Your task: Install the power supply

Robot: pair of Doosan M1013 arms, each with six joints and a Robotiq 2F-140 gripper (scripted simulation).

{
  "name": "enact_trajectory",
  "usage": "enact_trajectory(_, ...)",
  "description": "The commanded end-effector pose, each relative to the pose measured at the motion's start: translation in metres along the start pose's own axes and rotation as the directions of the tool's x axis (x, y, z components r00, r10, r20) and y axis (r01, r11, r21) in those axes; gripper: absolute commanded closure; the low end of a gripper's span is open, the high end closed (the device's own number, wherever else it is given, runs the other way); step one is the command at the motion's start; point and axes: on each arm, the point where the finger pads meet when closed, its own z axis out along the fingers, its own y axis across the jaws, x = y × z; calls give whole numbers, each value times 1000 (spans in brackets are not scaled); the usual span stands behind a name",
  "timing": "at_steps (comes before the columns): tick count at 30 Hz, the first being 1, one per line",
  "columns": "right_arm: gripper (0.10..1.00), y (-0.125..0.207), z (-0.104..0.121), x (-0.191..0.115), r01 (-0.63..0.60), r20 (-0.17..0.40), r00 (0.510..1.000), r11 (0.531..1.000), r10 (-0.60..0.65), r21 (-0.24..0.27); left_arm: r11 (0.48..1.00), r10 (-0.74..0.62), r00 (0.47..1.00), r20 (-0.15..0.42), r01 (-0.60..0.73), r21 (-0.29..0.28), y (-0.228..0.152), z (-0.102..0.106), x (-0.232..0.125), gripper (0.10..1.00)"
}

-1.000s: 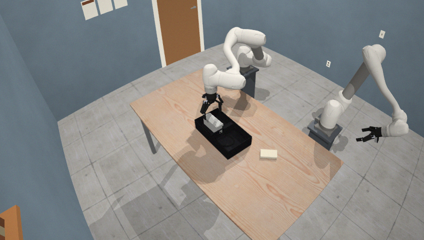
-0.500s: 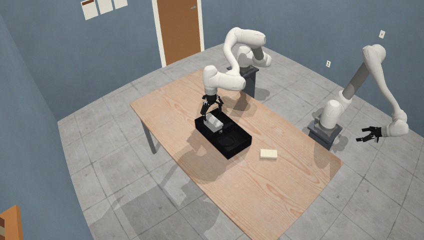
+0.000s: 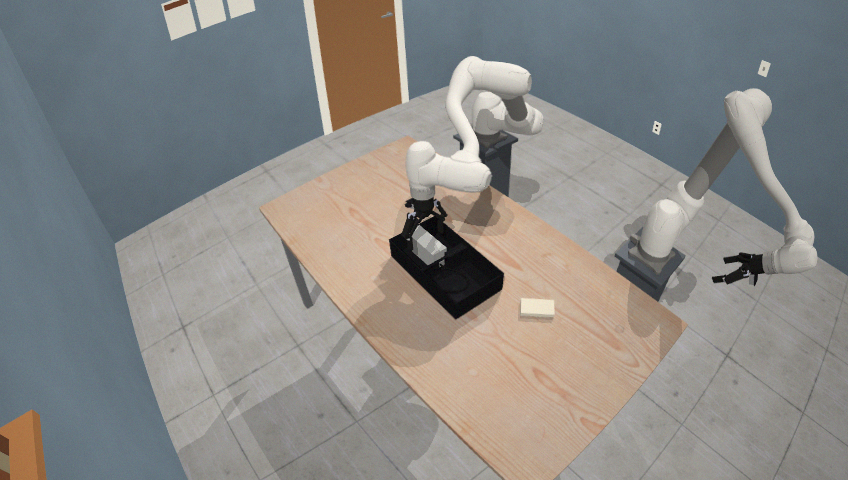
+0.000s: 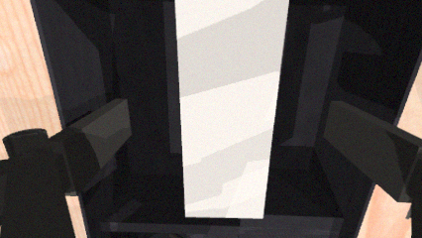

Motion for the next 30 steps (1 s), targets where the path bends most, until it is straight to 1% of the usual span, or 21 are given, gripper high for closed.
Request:
enact_trajectory(1, 98, 0, 8, 0, 0, 1, 1000, 1000, 0, 1, 1000, 0, 1000, -1, 0, 0, 0, 0, 0, 98)
enact_trajectory(6, 98, 0, 23, 0, 0, 1, 1000, 1000, 0, 1, 1000, 0, 1000, -1, 0, 0, 0, 0, 0, 98)
enact_trajectory(8, 98, 0, 23, 0, 0, 1, 1000, 1000, 0, 1, 1000, 0, 1000, -1, 0, 0, 0, 0, 0, 98)
enact_trajectory(14, 98, 0, 33, 0, 0, 1, 1000, 1000, 0, 1, 1000, 0, 1000, -1, 0, 0, 0, 0, 0, 98)
enact_trajectory(20, 98, 0, 34, 0, 0, 1, 1000, 1000, 0, 1, 1000, 0, 1000, -1, 0, 0, 0, 0, 0, 98)
enact_trajectory(21, 999, 0, 34, 0, 0, 1, 1000, 1000, 0, 1, 1000, 0, 1000, -1, 0, 0, 0, 0, 0, 98)
enact_trajectory(30, 999, 0, 34, 0, 0, 1, 1000, 1000, 0, 1, 1000, 0, 1000, -1, 0, 0, 0, 0, 0, 98)
